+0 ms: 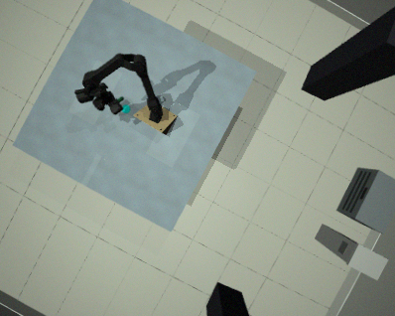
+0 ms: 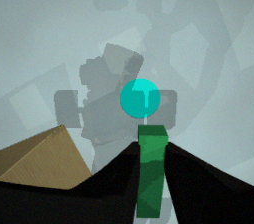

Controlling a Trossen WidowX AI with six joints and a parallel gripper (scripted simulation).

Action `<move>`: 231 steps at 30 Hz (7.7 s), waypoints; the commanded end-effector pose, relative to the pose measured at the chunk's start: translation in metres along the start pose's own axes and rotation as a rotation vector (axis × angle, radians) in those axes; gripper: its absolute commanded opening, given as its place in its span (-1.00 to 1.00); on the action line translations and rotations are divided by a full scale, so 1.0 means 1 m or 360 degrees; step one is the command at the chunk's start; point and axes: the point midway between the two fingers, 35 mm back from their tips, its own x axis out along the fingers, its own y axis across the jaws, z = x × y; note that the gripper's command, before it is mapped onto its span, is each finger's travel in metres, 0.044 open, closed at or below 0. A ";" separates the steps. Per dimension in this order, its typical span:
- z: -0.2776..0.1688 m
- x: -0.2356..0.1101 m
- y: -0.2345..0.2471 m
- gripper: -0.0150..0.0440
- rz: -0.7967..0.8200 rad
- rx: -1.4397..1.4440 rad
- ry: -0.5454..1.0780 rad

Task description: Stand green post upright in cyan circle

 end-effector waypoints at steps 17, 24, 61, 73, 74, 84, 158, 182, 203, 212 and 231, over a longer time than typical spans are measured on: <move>-0.001 0.008 0.007 -0.42 0.0132 -0.0075 -0.0084; -0.003 0.012 0.009 -0.42 0.0196 -0.0074 -0.0141; -0.007 0.025 0.017 -0.42 0.0464 -0.0066 -0.0497; -0.008 0.028 0.018 -0.42 0.0523 -0.0064 -0.0628; -0.008 0.028 0.018 -0.42 0.0527 -0.0063 -0.0639; -0.008 0.029 0.019 -0.42 0.0564 -0.0061 -0.0753; -0.016 0.024 0.013 -0.42 0.0490 -0.0050 -0.1636; -0.022 0.018 0.007 -0.42 0.0334 -0.0053 -0.1904; -0.029 0.013 0.003 -0.42 0.0147 -0.0060 -0.2114; -0.033 0.010 0.001 -0.42 0.0061 -0.0065 -0.2190; -0.033 0.015 0.000 -0.42 0.0056 -0.0077 -0.2182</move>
